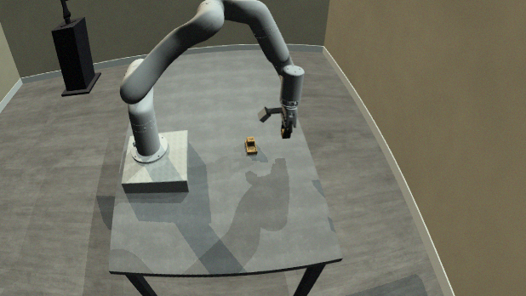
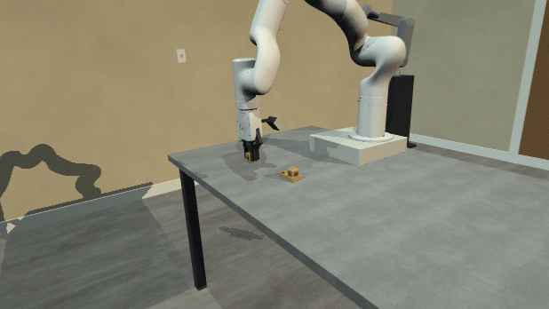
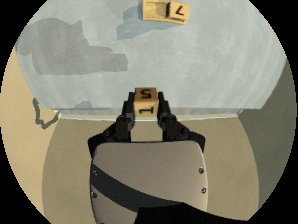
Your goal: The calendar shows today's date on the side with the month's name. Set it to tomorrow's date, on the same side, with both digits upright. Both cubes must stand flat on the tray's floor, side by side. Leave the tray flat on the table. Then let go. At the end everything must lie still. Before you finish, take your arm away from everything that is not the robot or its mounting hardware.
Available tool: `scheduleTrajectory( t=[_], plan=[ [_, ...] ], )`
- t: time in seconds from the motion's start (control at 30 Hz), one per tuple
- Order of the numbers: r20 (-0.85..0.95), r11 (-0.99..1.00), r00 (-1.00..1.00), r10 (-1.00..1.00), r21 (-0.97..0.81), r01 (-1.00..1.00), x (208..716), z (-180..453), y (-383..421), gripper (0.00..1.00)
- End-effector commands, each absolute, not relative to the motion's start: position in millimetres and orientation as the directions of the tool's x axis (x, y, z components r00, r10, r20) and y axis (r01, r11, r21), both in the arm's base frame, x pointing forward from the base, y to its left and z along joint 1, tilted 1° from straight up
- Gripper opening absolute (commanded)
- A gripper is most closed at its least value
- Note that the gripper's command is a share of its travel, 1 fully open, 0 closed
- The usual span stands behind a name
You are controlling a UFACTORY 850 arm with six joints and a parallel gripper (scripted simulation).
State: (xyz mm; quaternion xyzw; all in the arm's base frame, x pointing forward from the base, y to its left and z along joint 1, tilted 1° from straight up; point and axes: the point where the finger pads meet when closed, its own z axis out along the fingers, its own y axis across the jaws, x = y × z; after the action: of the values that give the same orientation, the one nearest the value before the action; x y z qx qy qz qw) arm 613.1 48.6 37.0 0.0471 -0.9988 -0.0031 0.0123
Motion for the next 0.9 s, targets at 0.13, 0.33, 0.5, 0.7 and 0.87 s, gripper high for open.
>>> scheduleTrajectory(
  t=[0.13, 0.33, 0.5, 0.7, 0.87],
  plan=[
    [0.021, 0.996, -0.995, -0.094, 0.007, -0.094, 614.6, 48.6, 48.7, 0.29],
    [0.021, 0.995, -0.995, -0.096, 0.007, -0.096, 614.5, 48.6, 48.5, 0.29],
    [0.021, 0.993, -0.992, -0.121, 0.008, -0.121, 612.7, 48.6, 46.8, 0.29],
    [0.019, 0.951, -0.95, -0.31, 0.011, -0.31, 598.6, 48.9, 33.9, 0.29],
    [0.017, 0.883, -0.883, -0.469, 0.014, -0.469, 585.5, 49.2, 22.8, 0.29]
  ],
)
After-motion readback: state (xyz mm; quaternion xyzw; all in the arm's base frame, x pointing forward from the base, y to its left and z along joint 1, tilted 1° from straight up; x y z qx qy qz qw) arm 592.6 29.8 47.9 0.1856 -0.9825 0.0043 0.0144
